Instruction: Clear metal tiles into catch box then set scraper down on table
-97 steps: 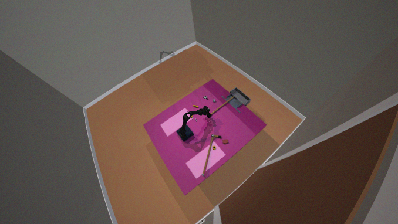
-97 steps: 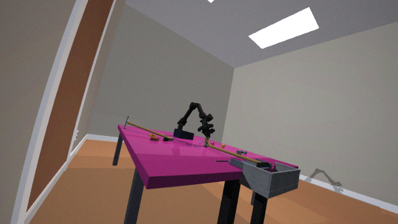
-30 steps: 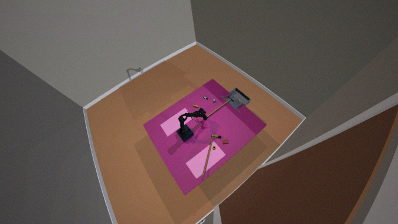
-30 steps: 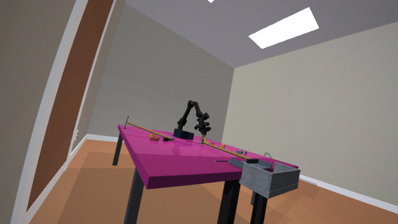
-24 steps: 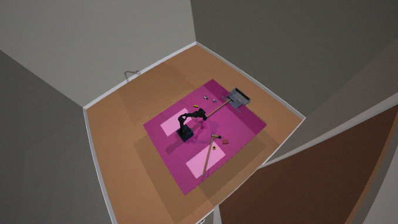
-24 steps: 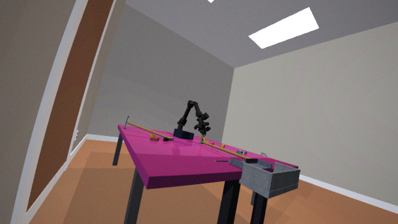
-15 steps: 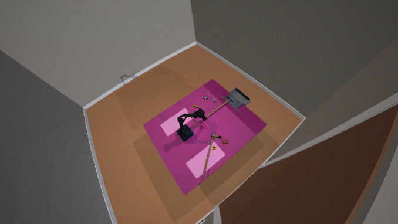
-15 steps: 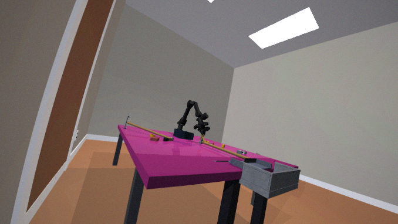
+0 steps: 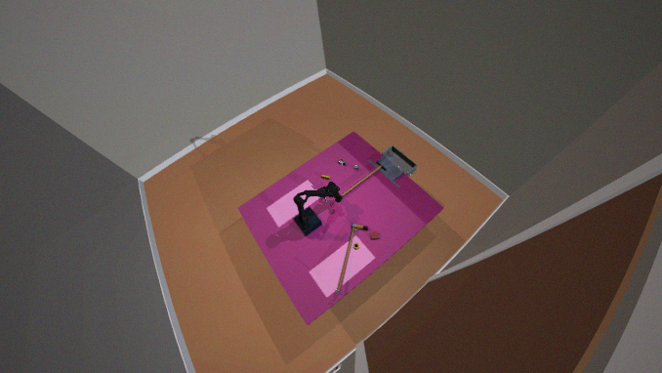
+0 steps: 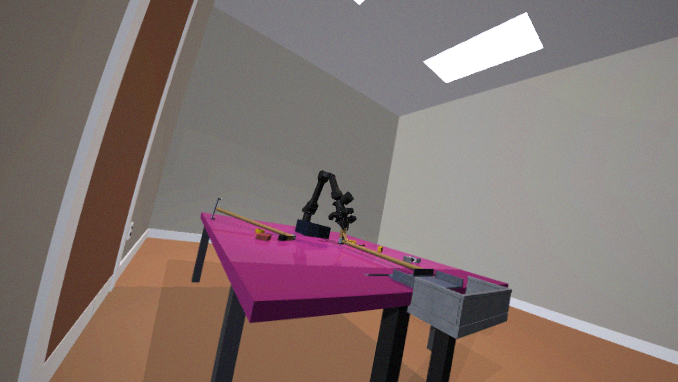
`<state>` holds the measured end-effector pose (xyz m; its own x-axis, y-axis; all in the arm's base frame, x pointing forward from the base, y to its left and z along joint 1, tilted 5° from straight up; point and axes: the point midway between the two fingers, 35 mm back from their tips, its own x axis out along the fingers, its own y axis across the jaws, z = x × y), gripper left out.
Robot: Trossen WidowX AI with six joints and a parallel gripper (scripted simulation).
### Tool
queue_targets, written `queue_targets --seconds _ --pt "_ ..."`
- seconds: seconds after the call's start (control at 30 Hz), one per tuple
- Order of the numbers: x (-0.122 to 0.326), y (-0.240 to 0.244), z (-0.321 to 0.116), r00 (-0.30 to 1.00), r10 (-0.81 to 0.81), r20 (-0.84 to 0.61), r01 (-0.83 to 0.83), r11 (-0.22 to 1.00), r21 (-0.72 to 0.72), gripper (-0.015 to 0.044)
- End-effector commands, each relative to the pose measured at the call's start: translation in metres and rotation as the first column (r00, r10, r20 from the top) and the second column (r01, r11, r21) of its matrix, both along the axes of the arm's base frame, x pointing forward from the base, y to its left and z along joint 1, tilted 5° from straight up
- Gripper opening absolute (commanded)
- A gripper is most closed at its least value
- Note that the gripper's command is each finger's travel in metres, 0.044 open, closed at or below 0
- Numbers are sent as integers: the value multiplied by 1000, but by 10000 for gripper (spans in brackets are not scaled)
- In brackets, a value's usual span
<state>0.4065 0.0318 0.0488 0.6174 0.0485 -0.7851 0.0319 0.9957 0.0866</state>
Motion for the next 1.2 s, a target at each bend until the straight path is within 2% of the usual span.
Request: queue_targets --seconds 0.0,1.17 --pt "-3 -1 4 1000 -7 14 7 1000 -1 0" --pt "-42 -2 -1 1000 -6 15 6 1000 -1 0"
